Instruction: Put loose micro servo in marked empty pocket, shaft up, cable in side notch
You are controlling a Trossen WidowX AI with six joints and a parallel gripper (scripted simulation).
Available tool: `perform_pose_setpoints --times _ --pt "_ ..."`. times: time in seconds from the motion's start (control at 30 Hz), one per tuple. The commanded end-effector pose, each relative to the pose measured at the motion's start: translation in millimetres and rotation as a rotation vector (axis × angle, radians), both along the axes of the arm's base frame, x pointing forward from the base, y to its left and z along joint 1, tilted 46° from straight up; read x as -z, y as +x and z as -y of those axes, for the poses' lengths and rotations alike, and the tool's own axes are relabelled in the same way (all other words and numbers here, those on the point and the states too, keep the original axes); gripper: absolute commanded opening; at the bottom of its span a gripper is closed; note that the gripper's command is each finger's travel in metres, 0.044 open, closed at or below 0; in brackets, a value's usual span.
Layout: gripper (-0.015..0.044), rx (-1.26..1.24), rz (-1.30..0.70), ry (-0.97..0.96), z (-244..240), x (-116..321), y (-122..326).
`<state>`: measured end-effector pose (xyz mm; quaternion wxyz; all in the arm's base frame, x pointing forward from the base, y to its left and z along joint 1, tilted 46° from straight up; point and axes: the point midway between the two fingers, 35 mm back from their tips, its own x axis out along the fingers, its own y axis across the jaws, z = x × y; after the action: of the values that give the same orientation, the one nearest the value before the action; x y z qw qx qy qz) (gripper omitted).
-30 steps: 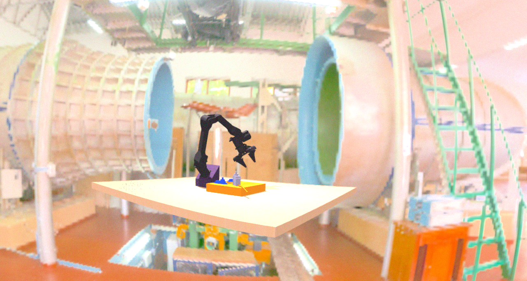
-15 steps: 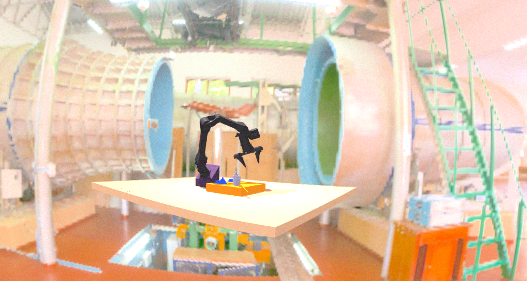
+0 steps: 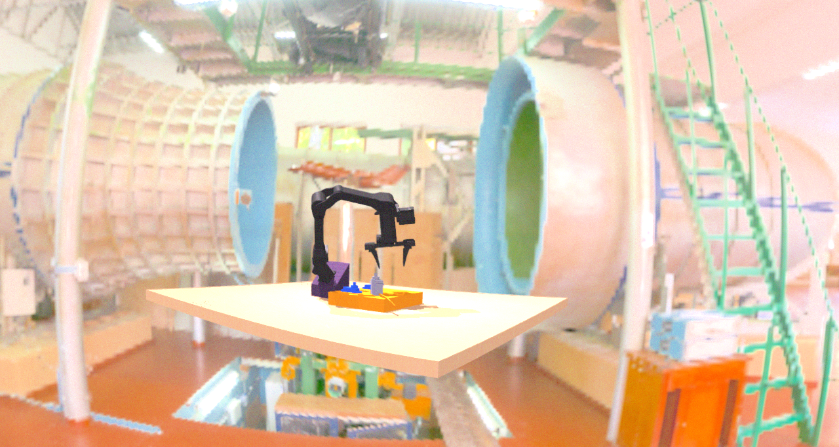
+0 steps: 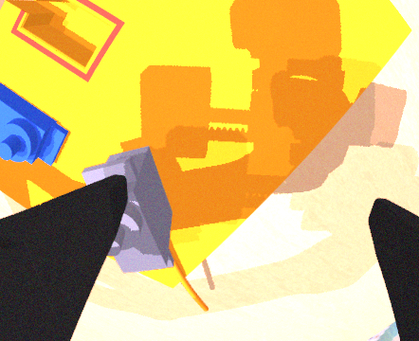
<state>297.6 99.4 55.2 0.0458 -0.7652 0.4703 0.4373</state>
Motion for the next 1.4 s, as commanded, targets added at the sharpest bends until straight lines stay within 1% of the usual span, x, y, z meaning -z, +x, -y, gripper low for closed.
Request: perform_pose_setpoints --times 0.0,0.2,0.4,0.67,1.3,1.37 --pt "0.044 -0.057 -0.125 -0.038 29.2 -29.6 7.4" --pt "0.044 -0.114 -0.282 -0.072 64.2 -57.7 9.3" --pt "0.044 -0.115 -0.287 -0.073 65.2 -58.6 9.3" --pt "0.044 -0.115 -0.286 -0.074 83.3 -41.5 10.7" --pt "0.044 -0.115 -0.286 -0.075 98.3 -27.2 11.8" --pt "0.0387 -0.115 -0.286 -0.075 98.3 -27.2 11.8"
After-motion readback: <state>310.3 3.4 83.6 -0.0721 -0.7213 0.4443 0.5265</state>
